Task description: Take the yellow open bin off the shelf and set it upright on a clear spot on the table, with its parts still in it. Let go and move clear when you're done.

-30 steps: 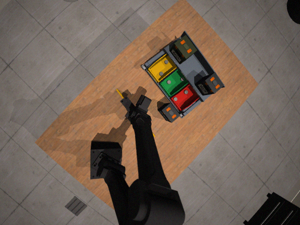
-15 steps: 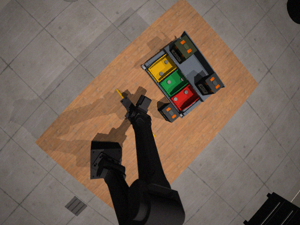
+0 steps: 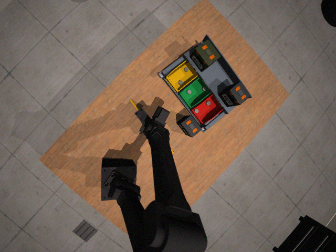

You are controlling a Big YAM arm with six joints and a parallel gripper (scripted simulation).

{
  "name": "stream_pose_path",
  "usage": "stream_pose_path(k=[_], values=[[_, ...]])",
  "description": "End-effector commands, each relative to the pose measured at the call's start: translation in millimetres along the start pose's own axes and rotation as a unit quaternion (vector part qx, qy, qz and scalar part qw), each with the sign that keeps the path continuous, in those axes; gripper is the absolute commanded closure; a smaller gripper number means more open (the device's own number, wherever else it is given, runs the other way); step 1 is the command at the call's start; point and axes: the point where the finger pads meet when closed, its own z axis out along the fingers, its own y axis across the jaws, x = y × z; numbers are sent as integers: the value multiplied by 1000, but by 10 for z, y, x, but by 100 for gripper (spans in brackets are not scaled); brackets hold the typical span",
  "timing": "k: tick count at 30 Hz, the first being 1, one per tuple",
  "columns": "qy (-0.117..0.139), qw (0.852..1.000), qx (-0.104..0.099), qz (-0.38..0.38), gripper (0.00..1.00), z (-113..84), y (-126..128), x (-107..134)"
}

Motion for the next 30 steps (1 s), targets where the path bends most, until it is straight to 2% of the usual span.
stream_pose_path(k=[1, 22, 30], values=[[-6, 1000, 11, 0, 57, -17, -84, -10], [-7, 1000, 12, 0, 57, -22, -88, -11], [-7, 1000, 9, -3, 57, -141, -63, -58]])
